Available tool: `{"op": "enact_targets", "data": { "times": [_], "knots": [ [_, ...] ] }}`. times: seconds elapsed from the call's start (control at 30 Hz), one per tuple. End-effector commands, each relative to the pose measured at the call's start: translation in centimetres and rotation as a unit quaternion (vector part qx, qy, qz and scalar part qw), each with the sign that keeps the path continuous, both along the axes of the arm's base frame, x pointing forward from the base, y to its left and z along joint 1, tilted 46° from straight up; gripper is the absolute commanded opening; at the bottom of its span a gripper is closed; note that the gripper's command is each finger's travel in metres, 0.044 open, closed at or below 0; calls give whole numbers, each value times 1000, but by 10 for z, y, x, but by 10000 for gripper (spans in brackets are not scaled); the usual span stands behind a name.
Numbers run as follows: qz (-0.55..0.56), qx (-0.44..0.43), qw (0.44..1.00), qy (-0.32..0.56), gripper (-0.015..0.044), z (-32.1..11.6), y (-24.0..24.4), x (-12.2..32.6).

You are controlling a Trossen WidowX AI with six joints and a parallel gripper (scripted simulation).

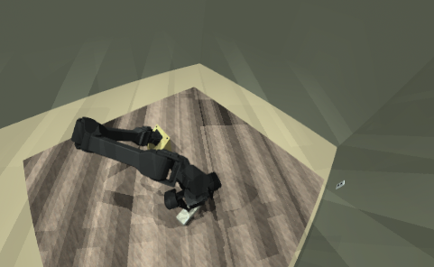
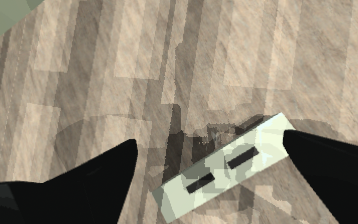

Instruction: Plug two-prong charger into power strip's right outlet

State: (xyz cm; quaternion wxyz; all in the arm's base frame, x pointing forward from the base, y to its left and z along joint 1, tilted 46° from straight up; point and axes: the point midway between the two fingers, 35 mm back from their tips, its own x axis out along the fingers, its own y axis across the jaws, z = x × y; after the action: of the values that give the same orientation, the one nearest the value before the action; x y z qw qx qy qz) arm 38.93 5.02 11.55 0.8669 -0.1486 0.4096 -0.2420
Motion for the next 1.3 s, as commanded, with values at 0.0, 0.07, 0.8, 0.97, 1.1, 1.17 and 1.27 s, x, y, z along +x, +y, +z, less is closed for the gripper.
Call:
{"op": "enact_targets", "data": {
  "times": [0.0,0.07,0.8,0.97,1.1,1.17,1.27],
  "knots": [
    [39,-41,995,85,440,-33,1,-17],
    [58,-62,989,125,440,-47,2,-26],
    [252,-230,784,519,440,-152,-20,-141],
    [269,-240,749,555,440,-157,-26,-154],
    [269,-240,749,555,440,-157,-26,-154],
    [269,-240,749,555,440,-157,-26,-154],
    [269,-241,749,555,440,-159,-28,-154]
  ]
}}
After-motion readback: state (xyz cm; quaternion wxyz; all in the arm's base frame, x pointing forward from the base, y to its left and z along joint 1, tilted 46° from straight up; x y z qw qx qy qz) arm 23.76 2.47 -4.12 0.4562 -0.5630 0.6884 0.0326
